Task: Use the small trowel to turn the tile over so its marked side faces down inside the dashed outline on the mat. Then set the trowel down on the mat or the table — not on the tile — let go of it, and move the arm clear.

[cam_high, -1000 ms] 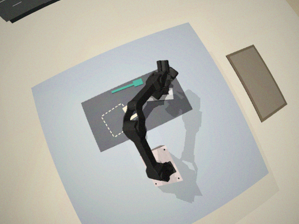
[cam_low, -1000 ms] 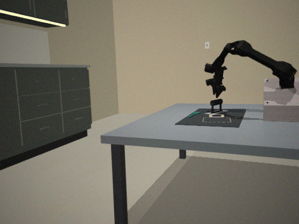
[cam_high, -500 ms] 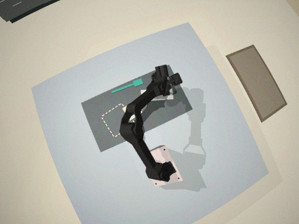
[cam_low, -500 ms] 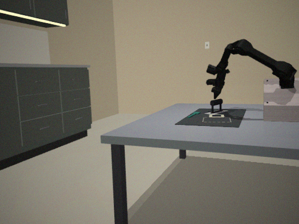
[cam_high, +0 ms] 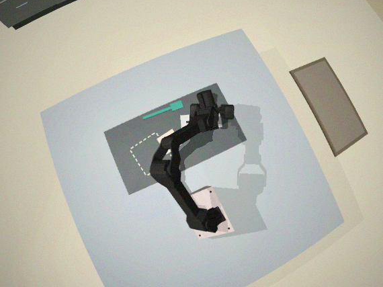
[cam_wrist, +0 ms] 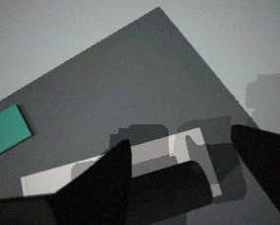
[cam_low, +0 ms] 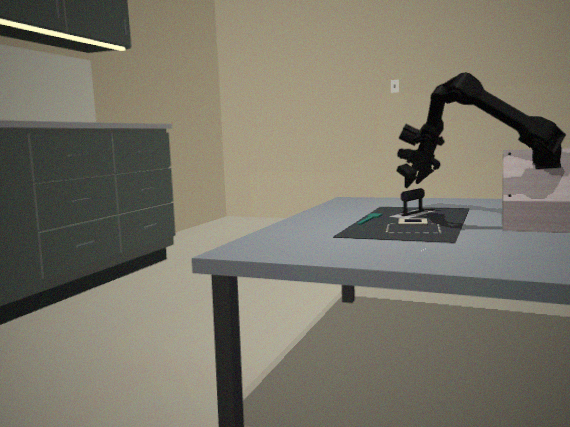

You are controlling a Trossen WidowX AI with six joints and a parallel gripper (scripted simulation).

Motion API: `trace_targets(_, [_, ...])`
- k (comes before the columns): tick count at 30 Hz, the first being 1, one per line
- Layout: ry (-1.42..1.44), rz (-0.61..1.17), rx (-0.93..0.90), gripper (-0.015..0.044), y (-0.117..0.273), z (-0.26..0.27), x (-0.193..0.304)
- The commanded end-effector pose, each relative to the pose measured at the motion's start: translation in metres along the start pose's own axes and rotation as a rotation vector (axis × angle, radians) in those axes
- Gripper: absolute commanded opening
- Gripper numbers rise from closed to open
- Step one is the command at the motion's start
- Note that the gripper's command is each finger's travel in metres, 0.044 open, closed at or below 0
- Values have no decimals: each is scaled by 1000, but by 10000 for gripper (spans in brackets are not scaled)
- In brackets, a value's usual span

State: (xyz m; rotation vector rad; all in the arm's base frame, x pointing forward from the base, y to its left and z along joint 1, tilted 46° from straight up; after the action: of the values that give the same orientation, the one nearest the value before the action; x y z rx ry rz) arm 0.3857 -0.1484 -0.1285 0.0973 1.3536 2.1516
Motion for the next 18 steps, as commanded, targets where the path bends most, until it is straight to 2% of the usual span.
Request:
trace_targets(1, [-139, -29, 8, 300, -1, 2, 9])
trace_targets(18, [-701, -180, -73, 300, 10, 13, 25])
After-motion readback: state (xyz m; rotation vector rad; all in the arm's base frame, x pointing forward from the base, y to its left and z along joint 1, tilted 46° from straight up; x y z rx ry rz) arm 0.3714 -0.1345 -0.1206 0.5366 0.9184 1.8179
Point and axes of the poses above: the point midway between the two fingers, 35 mm back from their tips, its own y axis back along the fingers, its own z axis across the jaws, x = y × z, the point moved 6 cm from there along y, back along the fingers, and after that the axes turned 12 degrees about y, right-handed, at the moved point
